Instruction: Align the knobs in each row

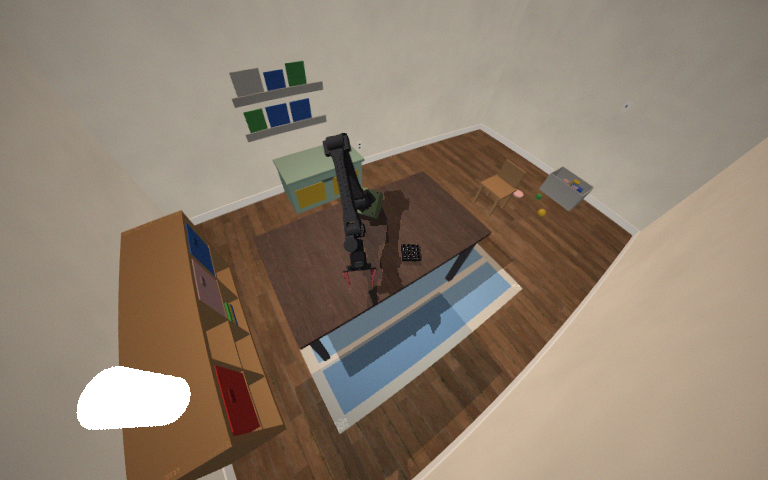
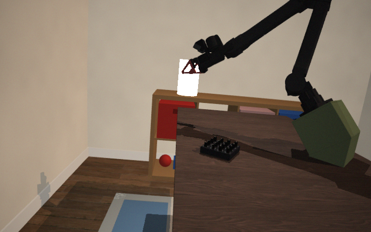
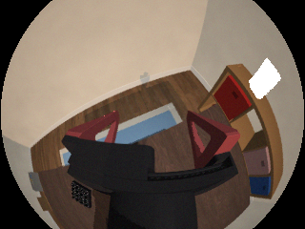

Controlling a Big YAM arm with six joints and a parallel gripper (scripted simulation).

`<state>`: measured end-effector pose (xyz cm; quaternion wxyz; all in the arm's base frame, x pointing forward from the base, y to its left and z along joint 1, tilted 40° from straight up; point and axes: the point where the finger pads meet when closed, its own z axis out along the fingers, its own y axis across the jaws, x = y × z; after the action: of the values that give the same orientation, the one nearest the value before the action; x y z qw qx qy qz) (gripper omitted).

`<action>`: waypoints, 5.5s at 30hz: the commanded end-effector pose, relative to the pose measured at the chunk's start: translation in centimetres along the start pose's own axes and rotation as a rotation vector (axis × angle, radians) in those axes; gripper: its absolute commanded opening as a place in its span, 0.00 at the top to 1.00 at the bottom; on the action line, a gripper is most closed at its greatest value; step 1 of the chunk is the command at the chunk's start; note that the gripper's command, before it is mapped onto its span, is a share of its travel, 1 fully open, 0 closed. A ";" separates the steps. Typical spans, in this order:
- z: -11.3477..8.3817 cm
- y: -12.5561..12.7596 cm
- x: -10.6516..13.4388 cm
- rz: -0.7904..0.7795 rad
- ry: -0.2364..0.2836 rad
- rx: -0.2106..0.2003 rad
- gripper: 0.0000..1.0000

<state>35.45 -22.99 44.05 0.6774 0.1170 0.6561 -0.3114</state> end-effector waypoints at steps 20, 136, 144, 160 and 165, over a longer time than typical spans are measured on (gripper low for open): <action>3.0 9.2 -8.4 0.140 -0.059 -0.242 0.00; -15.8 31.2 29.5 -1.320 0.835 -0.734 0.00; -15.8 31.2 29.5 -1.320 0.835 -0.734 0.00; -15.8 31.2 29.5 -1.320 0.835 -0.734 0.00; -15.8 31.2 29.5 -1.320 0.835 -0.734 0.00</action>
<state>39.16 1.46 5.89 0.0537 -0.3941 0.8522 -0.3400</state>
